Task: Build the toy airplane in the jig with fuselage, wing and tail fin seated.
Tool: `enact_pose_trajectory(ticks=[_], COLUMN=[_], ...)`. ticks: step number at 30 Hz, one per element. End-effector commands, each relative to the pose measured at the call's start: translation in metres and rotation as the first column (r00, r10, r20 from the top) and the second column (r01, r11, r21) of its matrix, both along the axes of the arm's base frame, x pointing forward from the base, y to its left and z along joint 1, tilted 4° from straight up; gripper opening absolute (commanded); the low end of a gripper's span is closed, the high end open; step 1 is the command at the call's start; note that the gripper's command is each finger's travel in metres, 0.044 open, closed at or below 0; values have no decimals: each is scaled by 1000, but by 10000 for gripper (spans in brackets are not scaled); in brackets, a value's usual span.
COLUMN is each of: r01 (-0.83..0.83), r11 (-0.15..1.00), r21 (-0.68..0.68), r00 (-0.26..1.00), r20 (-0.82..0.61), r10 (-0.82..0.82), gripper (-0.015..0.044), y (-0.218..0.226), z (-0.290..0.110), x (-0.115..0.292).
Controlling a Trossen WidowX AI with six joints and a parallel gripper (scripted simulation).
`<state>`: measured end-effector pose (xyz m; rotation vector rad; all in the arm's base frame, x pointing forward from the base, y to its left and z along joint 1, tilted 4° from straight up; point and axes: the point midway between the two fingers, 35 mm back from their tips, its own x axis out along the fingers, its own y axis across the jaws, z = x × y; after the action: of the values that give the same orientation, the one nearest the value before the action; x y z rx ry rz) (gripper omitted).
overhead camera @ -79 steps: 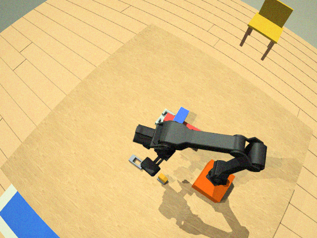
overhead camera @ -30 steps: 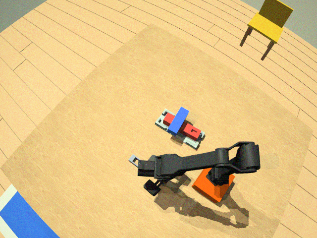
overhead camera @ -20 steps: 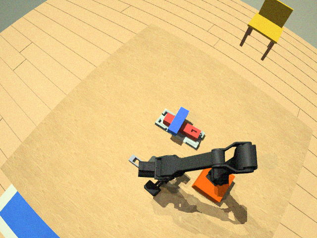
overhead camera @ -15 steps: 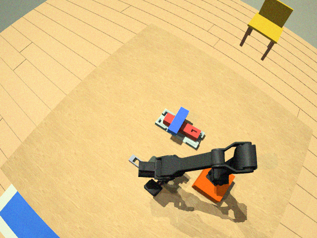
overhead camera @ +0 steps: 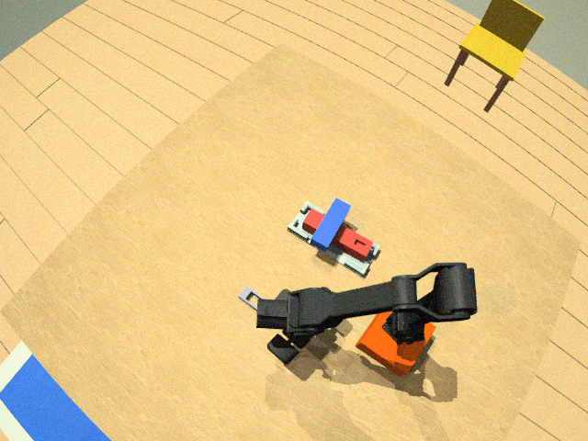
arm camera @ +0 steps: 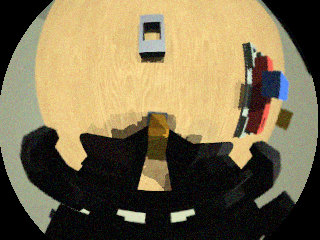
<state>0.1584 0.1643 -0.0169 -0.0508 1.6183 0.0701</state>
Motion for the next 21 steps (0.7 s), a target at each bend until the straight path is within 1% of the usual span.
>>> enact_pose_trajectory(ticks=[1,9,21], r01=[5,4,4], r11=[1000,1000,1000], r21=[3,-3,-1], r00=[1000,1000,1000], r20=[-2,-4,-3], r10=[-4,-4,-4], gripper=[0,0,0], y=[1,2,6], z=[0,10,45], x=[0,2,8])
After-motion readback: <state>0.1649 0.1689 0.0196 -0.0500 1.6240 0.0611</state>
